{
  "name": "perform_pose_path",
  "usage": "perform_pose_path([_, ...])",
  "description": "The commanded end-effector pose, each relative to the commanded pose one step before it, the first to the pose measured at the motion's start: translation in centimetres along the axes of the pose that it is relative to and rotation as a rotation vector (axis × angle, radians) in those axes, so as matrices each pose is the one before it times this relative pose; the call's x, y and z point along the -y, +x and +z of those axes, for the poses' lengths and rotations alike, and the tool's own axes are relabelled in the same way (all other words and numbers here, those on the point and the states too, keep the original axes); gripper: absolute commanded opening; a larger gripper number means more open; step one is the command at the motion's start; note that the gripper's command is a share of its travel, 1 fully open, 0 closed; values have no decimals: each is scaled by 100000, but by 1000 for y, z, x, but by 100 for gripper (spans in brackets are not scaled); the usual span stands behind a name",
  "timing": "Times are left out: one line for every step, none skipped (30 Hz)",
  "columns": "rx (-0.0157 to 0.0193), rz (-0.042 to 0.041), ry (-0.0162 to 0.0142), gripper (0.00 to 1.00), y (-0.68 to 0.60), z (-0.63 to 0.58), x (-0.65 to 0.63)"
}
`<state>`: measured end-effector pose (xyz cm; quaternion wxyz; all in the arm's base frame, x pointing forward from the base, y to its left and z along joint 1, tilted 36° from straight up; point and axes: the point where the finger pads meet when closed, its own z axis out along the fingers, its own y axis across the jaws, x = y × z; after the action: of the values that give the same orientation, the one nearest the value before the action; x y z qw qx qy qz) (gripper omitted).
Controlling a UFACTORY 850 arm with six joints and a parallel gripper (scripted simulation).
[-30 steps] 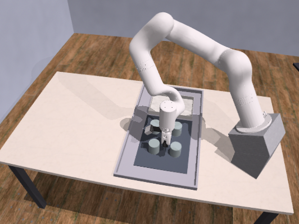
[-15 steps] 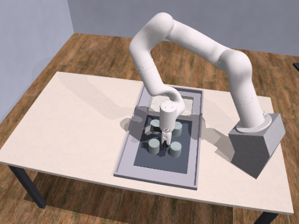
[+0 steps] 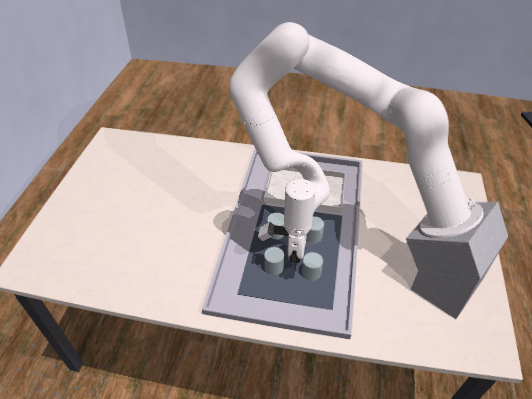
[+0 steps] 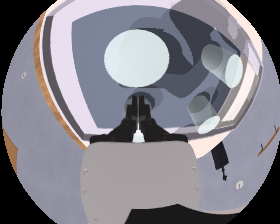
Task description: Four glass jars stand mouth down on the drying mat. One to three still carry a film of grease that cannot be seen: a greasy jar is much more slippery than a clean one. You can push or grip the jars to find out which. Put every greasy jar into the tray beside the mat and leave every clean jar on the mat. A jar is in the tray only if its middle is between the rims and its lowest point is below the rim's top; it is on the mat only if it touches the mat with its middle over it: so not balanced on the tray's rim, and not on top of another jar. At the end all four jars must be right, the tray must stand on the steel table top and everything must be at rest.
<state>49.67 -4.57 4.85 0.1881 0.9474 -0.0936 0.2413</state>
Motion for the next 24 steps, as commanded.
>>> perform_pose_path([-72,7,32,0,-19,-25,16])
perform_pose_path([0,0,0,0,-13,0,0])
perform_pose_path([0,0,0,0,-13,0,0])
perform_pose_path([0,0,0,0,0,0,0])
perform_pose_path([0,0,0,0,0,0,0])
perform_pose_path([0,0,0,0,-13,0,0])
perform_pose_path([0,0,0,0,-13,0,0])
perform_pose_path([0,0,0,0,-13,0,0])
perform_pose_path([0,0,0,0,-13,0,0])
perform_pose_path([0,0,0,0,-13,0,0])
perform_pose_path([0,0,0,0,-13,0,0])
perform_pose_path([0,0,0,0,-13,0,0])
perform_pose_path([0,0,0,0,-13,0,0])
perform_pose_path([0,0,0,0,-13,0,0])
perform_pose_path([0,0,0,0,-13,0,0])
perform_pose_path([0,0,0,0,-13,0,0])
perform_pose_path([0,0,0,0,-13,0,0])
perform_pose_path([0,0,0,0,-13,0,0])
perform_pose_path([0,0,0,0,-13,0,0])
perform_pose_path([0,0,0,0,-13,0,0])
perform_pose_path([0,0,0,0,0,0,0])
perform_pose_path([0,0,0,0,0,0,0])
perform_pose_path([0,0,0,0,-13,0,0])
perform_pose_path([0,0,0,0,-13,0,0])
